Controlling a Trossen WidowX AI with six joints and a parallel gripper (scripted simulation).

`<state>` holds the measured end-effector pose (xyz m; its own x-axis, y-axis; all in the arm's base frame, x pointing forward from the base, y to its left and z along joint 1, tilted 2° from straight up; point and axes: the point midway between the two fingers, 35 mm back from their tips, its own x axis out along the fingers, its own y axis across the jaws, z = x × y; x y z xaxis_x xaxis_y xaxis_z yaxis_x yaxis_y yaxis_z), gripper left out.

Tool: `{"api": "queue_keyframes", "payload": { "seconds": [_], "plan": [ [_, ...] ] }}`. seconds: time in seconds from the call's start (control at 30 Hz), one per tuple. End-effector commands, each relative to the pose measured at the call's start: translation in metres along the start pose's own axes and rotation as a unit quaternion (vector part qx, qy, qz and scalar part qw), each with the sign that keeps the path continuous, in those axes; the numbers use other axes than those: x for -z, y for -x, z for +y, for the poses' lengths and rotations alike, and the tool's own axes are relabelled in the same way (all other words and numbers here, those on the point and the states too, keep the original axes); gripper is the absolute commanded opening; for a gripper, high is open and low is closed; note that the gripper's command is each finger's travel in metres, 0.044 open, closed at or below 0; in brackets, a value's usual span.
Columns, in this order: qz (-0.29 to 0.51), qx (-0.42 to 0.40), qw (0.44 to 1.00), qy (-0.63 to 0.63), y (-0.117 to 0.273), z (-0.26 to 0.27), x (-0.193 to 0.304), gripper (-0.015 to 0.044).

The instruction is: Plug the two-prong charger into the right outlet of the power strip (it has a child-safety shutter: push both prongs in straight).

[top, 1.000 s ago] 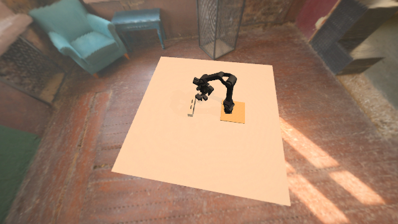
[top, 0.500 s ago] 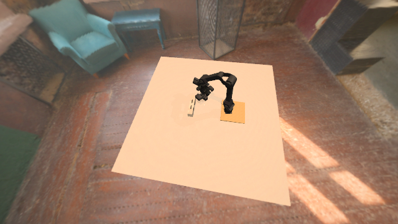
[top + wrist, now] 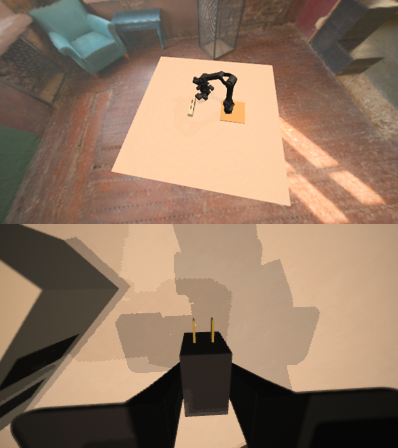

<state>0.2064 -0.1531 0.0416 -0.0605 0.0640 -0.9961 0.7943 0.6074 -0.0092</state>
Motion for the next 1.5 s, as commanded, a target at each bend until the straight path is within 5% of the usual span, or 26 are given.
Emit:
{"api": "queue_keyframes", "payload": {
  "seconds": [0.0, 0.3, 1.47],
  "plan": [
    [-0.009, -0.001, 1.000, -0.002, 0.021, 0.001, 0.000, 0.0000],
    [-0.008, 0.000, 1.000, 0.002, 0.042, 0.002, 0.004, 0.0000],
    [-0.007, 0.020, 0.952, 0.306, -0.001, 0.044, 0.050, 0.0000]
  ]
}}
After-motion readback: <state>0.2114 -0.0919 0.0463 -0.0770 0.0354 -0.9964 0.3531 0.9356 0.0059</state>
